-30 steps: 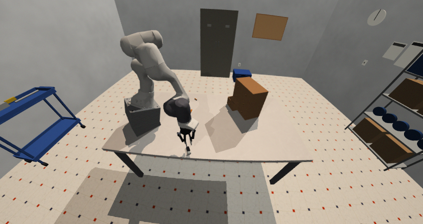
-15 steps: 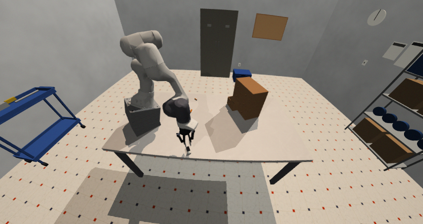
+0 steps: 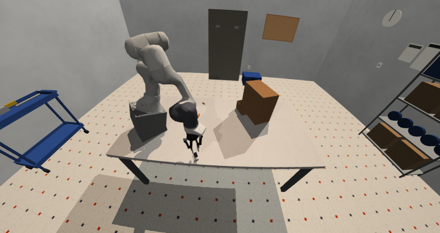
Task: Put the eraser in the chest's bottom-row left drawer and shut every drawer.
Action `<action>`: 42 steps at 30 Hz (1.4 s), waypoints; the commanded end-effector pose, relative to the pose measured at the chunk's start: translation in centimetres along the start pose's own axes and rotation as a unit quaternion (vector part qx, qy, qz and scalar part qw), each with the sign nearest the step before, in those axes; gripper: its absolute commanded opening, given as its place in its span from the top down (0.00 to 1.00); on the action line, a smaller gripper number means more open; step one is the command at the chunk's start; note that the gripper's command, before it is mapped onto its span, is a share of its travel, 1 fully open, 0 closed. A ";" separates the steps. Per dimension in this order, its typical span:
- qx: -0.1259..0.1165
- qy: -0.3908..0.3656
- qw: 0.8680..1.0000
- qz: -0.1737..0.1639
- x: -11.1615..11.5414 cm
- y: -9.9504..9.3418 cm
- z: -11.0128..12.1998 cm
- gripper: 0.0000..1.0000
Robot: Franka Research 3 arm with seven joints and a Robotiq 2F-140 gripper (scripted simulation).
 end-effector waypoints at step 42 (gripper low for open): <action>0.001 -0.004 1.000 0.001 -0.2 3.6 0.2 0.69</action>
Point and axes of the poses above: the point where the finger pads meet when closed, its own y axis out along the fingers, its own z axis across the jaws, x = y × z, the point moved 7 cm from there along -y, back along the fingers, and after that the axes turned 8 degrees about -y, right-handed, at the moved point
